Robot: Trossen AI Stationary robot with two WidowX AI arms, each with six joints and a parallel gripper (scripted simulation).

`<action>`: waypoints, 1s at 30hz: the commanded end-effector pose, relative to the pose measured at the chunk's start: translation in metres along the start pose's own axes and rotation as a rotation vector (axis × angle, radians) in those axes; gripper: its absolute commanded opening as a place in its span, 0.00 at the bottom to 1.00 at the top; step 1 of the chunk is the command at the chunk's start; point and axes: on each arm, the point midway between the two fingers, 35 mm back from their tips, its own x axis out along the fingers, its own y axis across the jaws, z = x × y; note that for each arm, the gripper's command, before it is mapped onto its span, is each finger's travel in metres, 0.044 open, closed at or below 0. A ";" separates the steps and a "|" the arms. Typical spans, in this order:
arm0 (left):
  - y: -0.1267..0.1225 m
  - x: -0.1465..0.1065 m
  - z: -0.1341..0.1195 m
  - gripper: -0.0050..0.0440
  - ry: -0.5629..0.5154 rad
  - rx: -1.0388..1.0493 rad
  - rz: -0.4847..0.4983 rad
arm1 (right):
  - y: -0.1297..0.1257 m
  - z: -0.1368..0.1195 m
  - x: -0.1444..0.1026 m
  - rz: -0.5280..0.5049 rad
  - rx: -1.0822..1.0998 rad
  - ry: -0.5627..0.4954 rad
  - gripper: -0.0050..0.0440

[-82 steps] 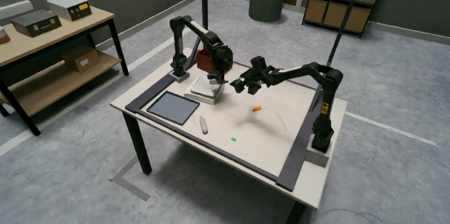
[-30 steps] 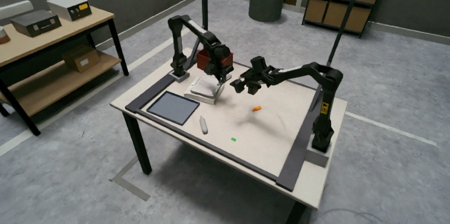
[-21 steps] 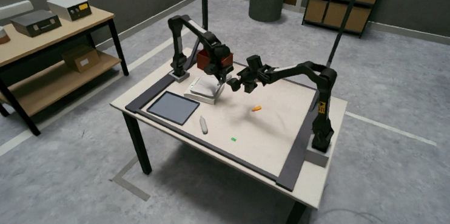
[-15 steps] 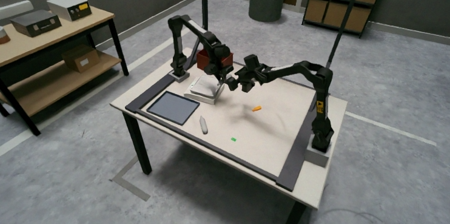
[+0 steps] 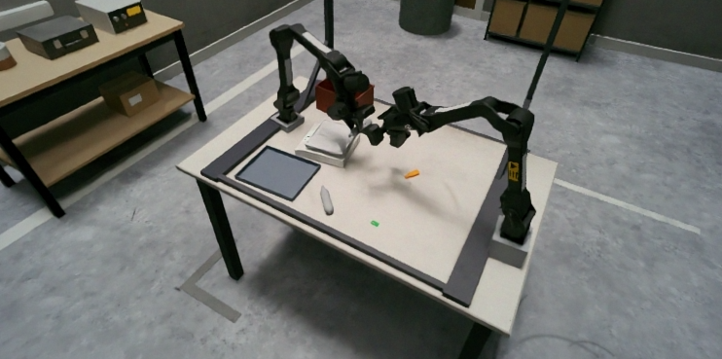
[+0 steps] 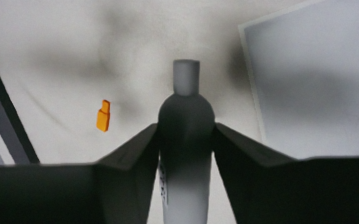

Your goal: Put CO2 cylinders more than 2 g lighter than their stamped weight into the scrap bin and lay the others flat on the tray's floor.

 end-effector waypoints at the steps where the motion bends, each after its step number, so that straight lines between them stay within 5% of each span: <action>1: 0.024 -0.013 -0.005 1.00 0.016 -0.065 0.050 | 0.008 0.000 -0.011 0.041 0.001 -0.001 0.00; 12: 0.020 -0.051 -0.021 1.00 0.072 -0.578 0.080 | 0.010 -0.001 -0.010 0.023 0.074 -0.019 0.00; 30: -0.012 -0.127 -0.051 1.00 0.221 -1.462 0.181 | 0.008 -0.002 -0.009 -0.129 0.779 -0.173 0.00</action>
